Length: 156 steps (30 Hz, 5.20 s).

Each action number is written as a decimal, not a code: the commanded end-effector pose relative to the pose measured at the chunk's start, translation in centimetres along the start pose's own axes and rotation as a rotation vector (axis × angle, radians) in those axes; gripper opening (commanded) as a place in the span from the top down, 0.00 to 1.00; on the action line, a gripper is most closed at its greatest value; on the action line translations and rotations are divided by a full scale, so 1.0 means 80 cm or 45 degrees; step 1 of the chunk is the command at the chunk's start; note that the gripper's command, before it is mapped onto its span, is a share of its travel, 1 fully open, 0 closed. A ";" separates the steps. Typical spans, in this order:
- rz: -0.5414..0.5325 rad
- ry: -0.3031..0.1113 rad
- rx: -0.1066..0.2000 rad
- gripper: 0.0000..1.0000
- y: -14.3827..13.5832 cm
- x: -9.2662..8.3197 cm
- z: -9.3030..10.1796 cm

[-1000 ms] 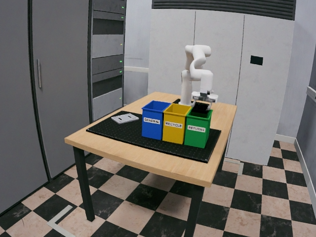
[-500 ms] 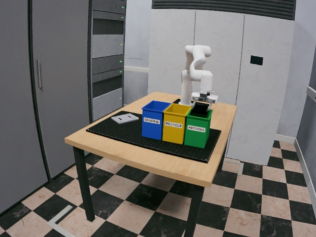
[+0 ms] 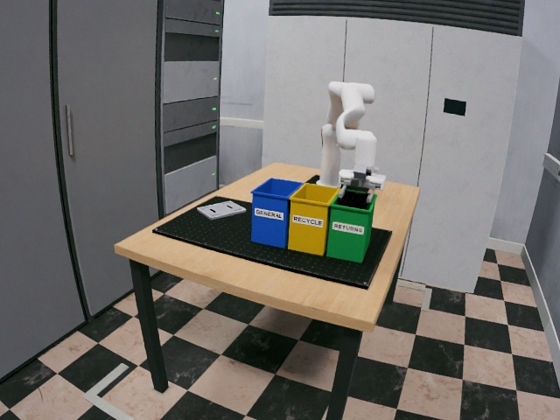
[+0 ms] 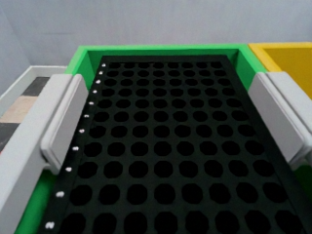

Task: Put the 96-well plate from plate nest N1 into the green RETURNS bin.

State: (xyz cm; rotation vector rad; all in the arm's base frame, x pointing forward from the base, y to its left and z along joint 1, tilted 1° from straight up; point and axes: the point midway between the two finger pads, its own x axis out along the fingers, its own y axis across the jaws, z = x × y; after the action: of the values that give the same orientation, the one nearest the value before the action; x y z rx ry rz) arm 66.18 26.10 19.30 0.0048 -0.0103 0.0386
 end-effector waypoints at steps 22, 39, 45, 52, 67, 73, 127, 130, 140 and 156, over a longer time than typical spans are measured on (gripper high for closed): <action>0.000 -0.007 -0.001 0.82 0.000 0.001 -0.004; 0.000 -0.007 -0.001 0.82 0.000 0.001 -0.004; 0.000 -0.007 -0.001 0.82 0.000 0.001 -0.004; 0.000 -0.007 -0.001 0.82 0.000 0.001 -0.004; 0.000 -0.007 -0.001 0.82 0.000 0.001 0.015; 0.000 -0.007 -0.001 0.82 0.000 0.001 0.027; -0.089 -0.007 -0.002 0.82 -0.193 -0.102 0.088; -0.089 -0.007 -0.002 0.82 -0.209 -0.110 0.092; -0.089 -0.007 -0.004 0.82 -0.252 -0.133 0.104; -0.089 -0.007 -0.004 0.82 -0.328 -0.173 0.124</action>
State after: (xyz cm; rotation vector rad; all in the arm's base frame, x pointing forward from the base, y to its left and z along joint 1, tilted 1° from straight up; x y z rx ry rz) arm 53.92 0.85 28.29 0.0005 -0.0110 -0.0323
